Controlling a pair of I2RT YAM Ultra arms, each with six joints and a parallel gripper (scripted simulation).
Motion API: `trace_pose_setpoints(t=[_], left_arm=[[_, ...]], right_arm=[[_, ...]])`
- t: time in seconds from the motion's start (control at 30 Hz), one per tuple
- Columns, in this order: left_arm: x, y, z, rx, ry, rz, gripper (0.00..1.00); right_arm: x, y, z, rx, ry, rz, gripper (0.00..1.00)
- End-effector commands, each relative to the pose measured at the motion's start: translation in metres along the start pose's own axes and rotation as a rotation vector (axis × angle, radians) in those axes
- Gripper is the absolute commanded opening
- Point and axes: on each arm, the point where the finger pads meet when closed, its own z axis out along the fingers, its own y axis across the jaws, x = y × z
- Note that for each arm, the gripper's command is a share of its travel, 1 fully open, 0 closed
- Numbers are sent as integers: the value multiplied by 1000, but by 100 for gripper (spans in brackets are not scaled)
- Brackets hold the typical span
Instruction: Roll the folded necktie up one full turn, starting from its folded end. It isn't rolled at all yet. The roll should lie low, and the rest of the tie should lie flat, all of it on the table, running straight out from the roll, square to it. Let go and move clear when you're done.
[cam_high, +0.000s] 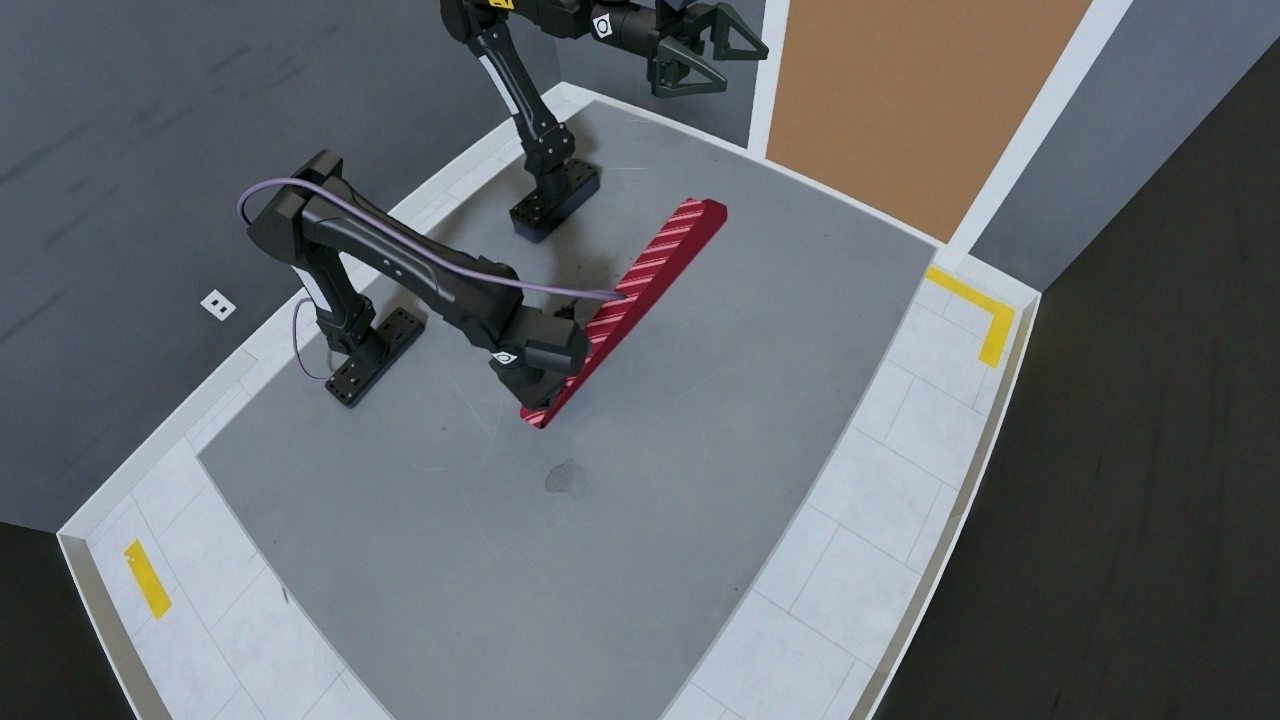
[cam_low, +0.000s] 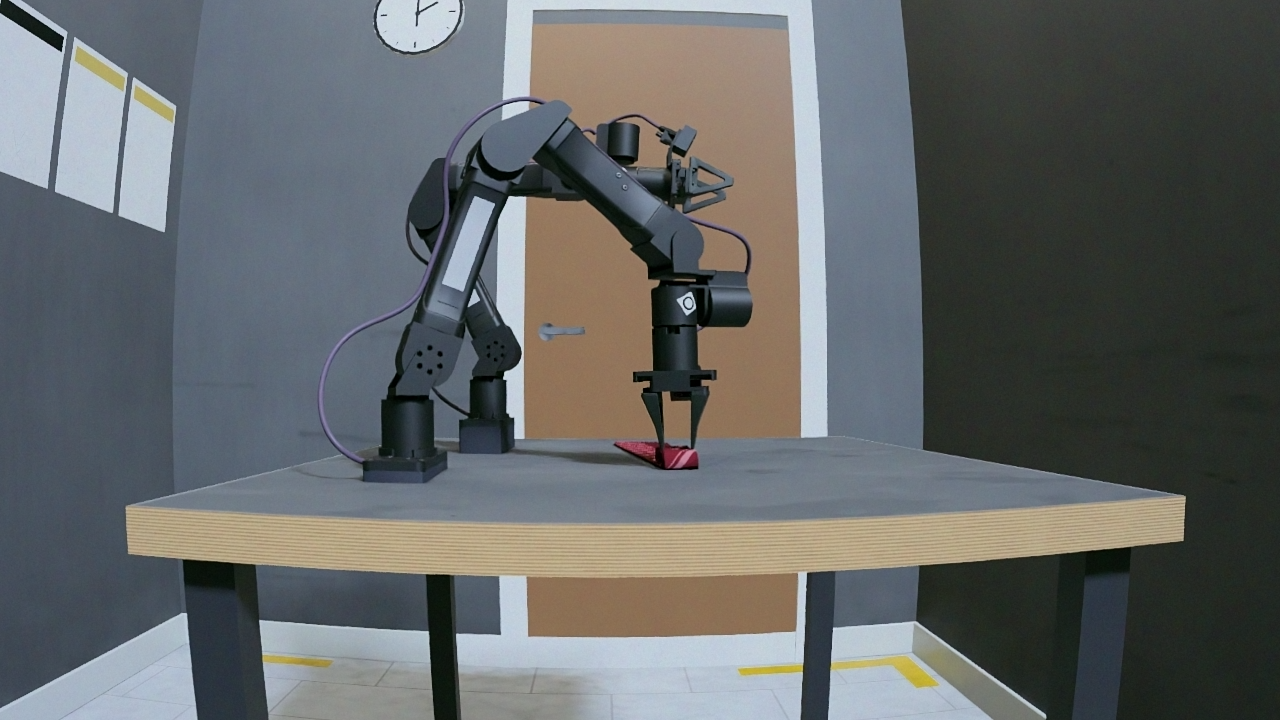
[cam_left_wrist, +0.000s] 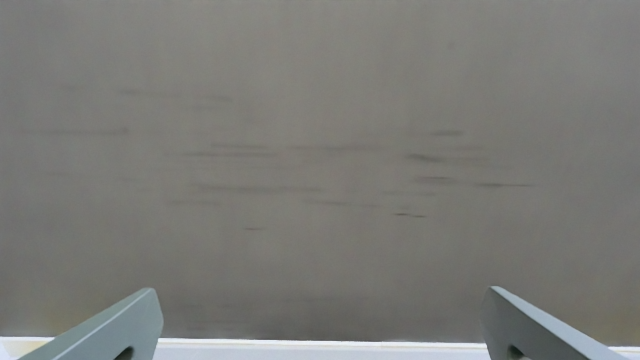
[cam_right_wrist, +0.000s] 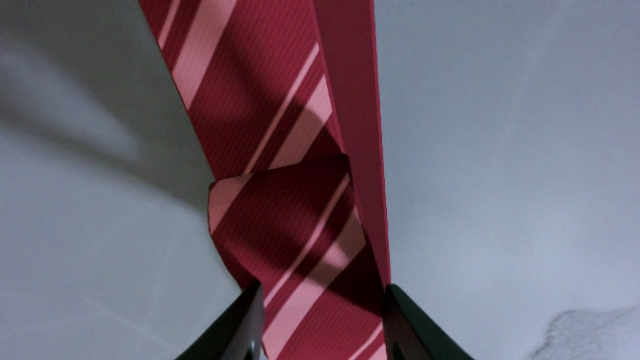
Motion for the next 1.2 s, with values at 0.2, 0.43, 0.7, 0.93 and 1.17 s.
trace_pose_setpoints(t=[0.2, 0.43, 0.7, 0.93, 1.17], left_arm=[[-21, -1, -2, 11, -48, -12, 100], [-21, -1, -2, 11, -48, -12, 100], [-21, -1, -2, 11, -48, -12, 100], [-21, -1, -2, 11, -48, -12, 100], [-21, -1, -2, 11, -48, -12, 100]], right_arm=[[-1, 0, 2, -1, -8, 17, 38], [-1, 0, 2, -1, -8, 24, 38], [-1, 0, 2, -1, -8, 30, 38], [-1, 0, 2, -1, -8, 38, 38], [-1, 0, 2, -1, -8, 44, 38]])
